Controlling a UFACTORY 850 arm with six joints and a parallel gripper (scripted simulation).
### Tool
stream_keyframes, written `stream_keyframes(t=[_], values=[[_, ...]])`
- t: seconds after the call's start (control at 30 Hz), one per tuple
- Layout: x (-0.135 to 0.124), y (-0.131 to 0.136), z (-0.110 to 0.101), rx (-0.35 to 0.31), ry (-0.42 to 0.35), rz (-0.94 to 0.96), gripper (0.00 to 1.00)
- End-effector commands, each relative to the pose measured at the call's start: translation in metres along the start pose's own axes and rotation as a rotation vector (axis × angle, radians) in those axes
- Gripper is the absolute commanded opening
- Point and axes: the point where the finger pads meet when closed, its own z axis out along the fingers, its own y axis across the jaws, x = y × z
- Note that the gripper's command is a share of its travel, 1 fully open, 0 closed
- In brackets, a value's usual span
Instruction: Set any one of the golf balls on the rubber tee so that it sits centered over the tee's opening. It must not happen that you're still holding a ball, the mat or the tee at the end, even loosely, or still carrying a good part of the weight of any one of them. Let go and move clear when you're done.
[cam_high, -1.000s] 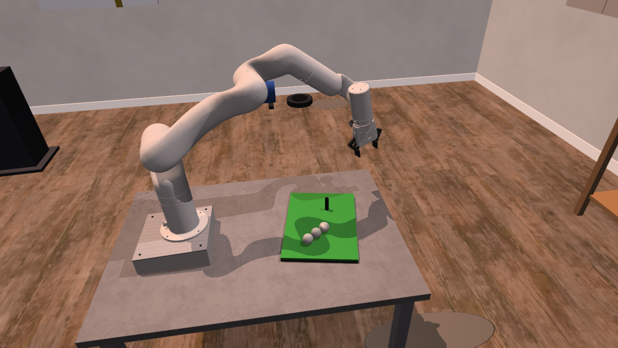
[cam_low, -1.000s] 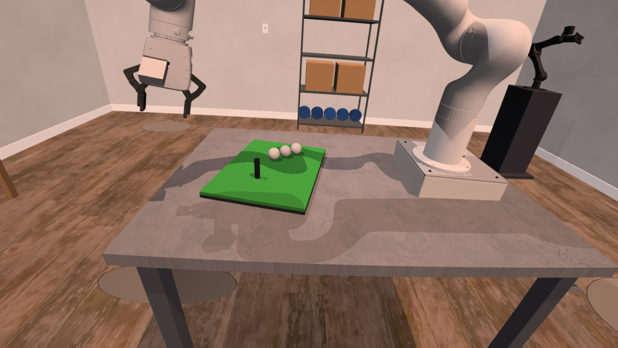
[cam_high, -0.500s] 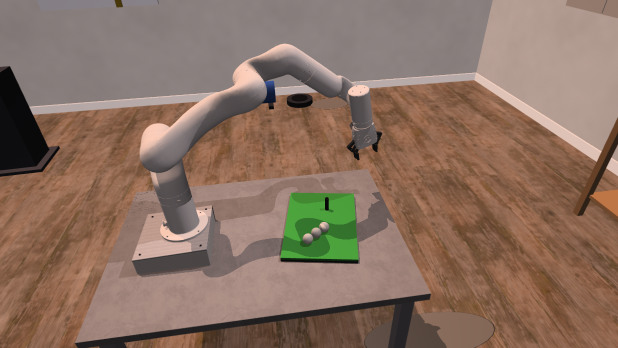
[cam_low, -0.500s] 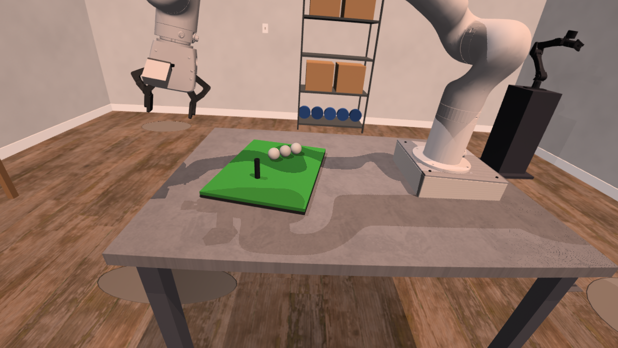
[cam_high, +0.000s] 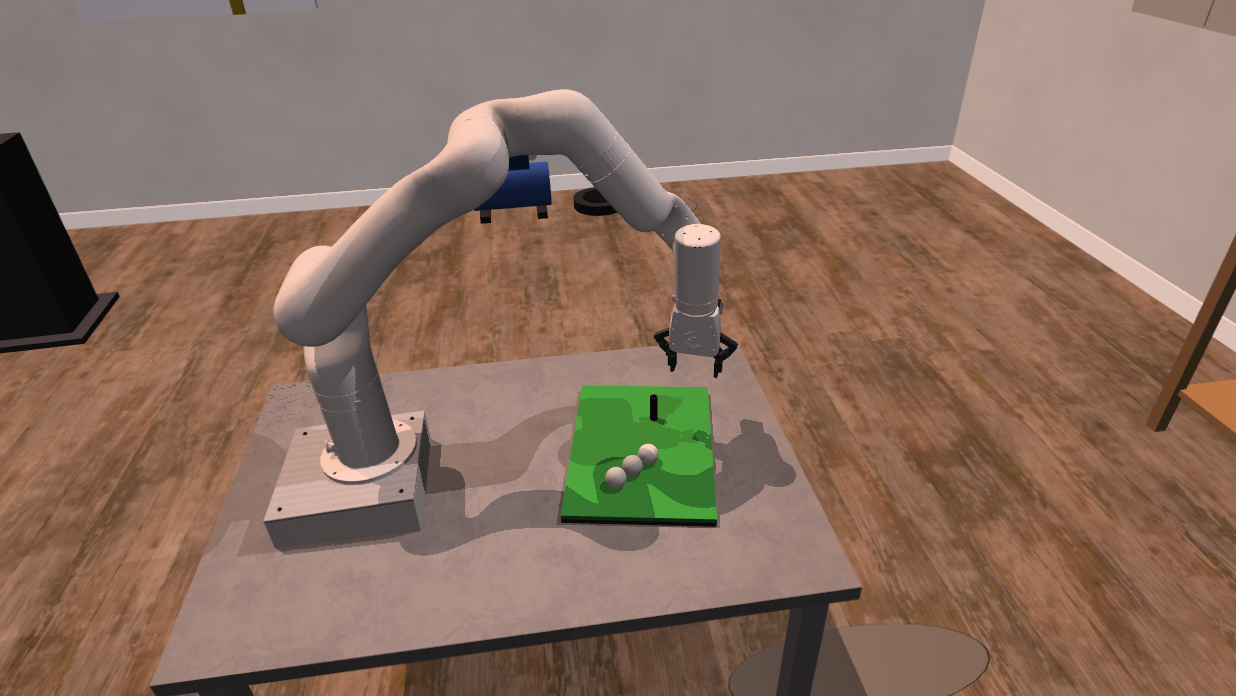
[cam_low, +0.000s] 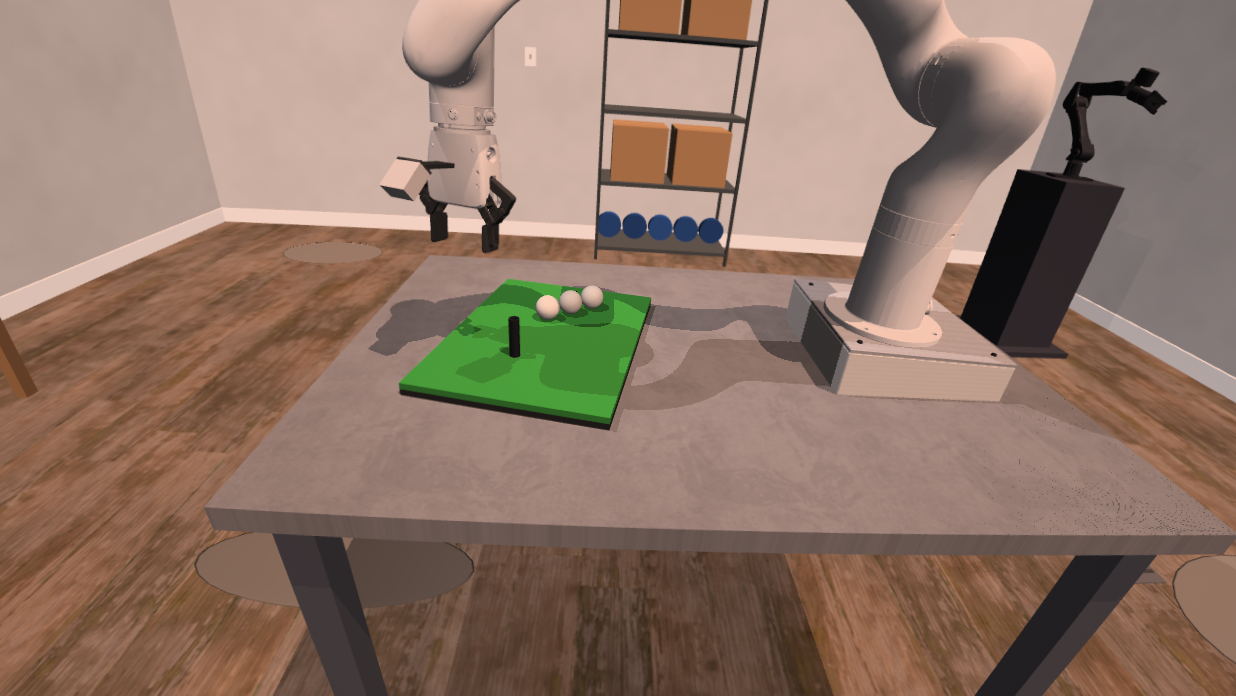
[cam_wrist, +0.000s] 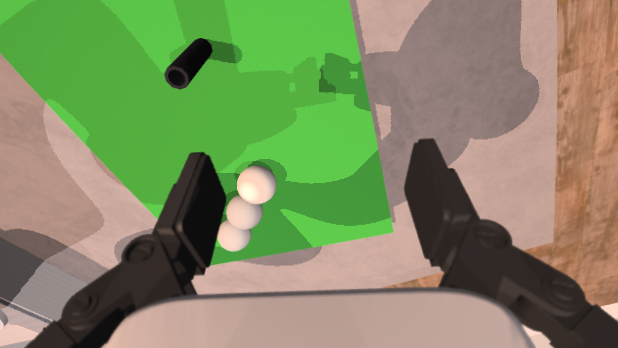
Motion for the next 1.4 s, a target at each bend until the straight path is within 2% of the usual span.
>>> stream_keyframes(t=[0.0,0.13,0.3,0.37,0.4,0.57,0.63,0.67,0.8,0.87,1.27,1.3,1.37], values=[[-0.062,-0.032,0.01,-0.009,-0.036,0.276,1.0],[-0.108,-0.056,0.02,-0.011,-0.063,0.474,1.0],[-0.165,-0.087,0.031,-0.014,-0.067,0.498,1.0],[-0.165,-0.087,0.031,-0.014,-0.067,0.498,1.0],[-0.173,-0.091,0.032,-0.014,-0.067,0.498,1.0],[-0.173,-0.091,0.032,-0.014,-0.067,0.498,1.0],[-0.174,-0.091,0.038,-0.014,-0.067,0.498,1.0],[-0.174,-0.091,0.049,-0.014,-0.067,0.498,1.0],[-0.179,-0.092,0.116,-0.014,-0.067,0.498,1.0],[-0.18,-0.092,0.13,-0.014,-0.067,0.498,1.0],[-0.18,-0.092,0.131,-0.015,-0.067,0.498,1.0],[-0.18,-0.092,0.131,-0.015,-0.067,0.498,0.0],[-0.18,-0.092,0.131,-0.015,-0.067,0.498,0.0]])
